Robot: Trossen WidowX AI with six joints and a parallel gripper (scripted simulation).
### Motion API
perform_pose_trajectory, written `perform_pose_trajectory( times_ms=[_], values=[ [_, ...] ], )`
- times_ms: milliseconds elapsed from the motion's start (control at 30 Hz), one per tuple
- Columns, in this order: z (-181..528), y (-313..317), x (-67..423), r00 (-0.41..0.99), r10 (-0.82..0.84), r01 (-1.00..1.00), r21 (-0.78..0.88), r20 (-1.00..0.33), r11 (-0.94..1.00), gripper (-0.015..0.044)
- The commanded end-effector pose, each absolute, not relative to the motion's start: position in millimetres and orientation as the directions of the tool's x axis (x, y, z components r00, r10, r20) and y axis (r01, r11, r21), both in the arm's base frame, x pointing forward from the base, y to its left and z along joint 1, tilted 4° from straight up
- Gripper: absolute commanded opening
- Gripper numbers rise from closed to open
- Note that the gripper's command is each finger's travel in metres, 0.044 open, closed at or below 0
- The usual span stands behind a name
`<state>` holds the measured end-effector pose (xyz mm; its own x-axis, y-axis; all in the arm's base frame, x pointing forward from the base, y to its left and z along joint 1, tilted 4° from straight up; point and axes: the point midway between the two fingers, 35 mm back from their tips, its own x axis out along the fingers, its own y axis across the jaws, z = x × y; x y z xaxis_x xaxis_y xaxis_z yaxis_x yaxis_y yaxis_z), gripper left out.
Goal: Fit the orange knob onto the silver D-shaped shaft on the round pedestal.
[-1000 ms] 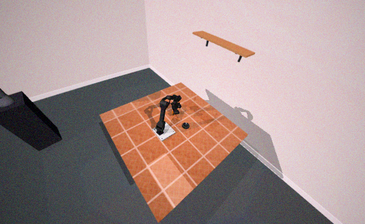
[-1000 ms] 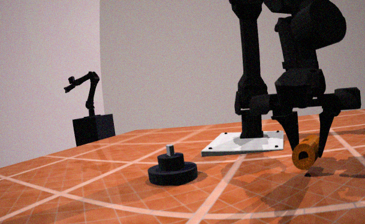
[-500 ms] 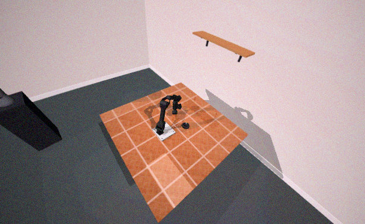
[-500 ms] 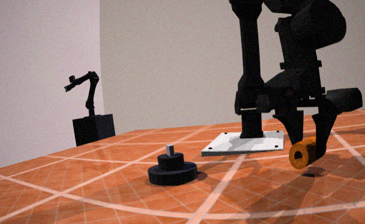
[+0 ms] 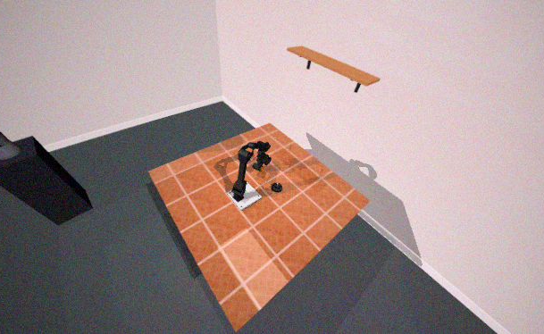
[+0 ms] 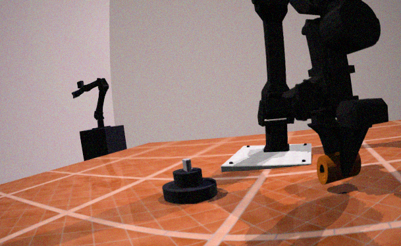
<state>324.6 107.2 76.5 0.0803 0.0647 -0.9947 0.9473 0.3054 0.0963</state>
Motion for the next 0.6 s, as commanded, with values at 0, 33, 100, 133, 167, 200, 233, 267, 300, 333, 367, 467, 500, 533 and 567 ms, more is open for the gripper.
perform_pose_trajectory(
  times_ms=[0,33,100,133,167,200,233,267,300,333,367,467,500,533,567],
  values=[
    [76.9,106.7,324.6,0.081,0.062,0.969,0.093,-0.995,0.23,0.0179],
    [76.9,106.7,324.6,0.081,0.062,0.969,0.093,-0.995,0.23,0.0179],
    [76.9,106.7,324.6,0.081,0.062,0.969,0.093,-0.995,0.23,0.0179],
    [76.9,106.7,324.6,0.081,0.062,0.97,0.093,-0.995,0.225,0.0179],
    [76.9,106.7,324.6,0.081,0.062,0.974,0.092,-0.995,0.209,0.0179],
    [76.9,106.7,324.6,0.081,0.062,0.979,0.091,-0.995,0.183,0.0179],
    [76.9,106.7,324.6,0.081,0.062,0.985,0.089,-0.995,0.149,0.0179],
    [76.9,106.7,324.6,0.081,0.062,0.989,0.088,-0.995,0.116,0.0179],
    [76.9,106.7,324.6,0.081,0.062,0.993,0.086,-0.995,0.082,0.0179],
    [76.9,106.8,324.6,0.081,0.062,0.995,0.084,-0.995,0.049,0.0179],
    [76.9,106.8,324.6,0.081,0.062,0.997,0.082,-0.995,0.015,0.0179],
    [76.8,106.8,324.6,0.081,0.062,0.993,0.075,-0.995,-0.086,0.0179],
    [76.8,106.8,324.6,0.081,0.062,0.99,0.073,-0.995,-0.119,0.0179],
    [76.8,106.8,324.6,0.081,0.062,0.986,0.071,-0.995,-0.153,0.0179],
    [76.8,106.8,324.6,0.081,0.062,0.98,0.068,-0.995,-0.186,0.0179]
  ],
)
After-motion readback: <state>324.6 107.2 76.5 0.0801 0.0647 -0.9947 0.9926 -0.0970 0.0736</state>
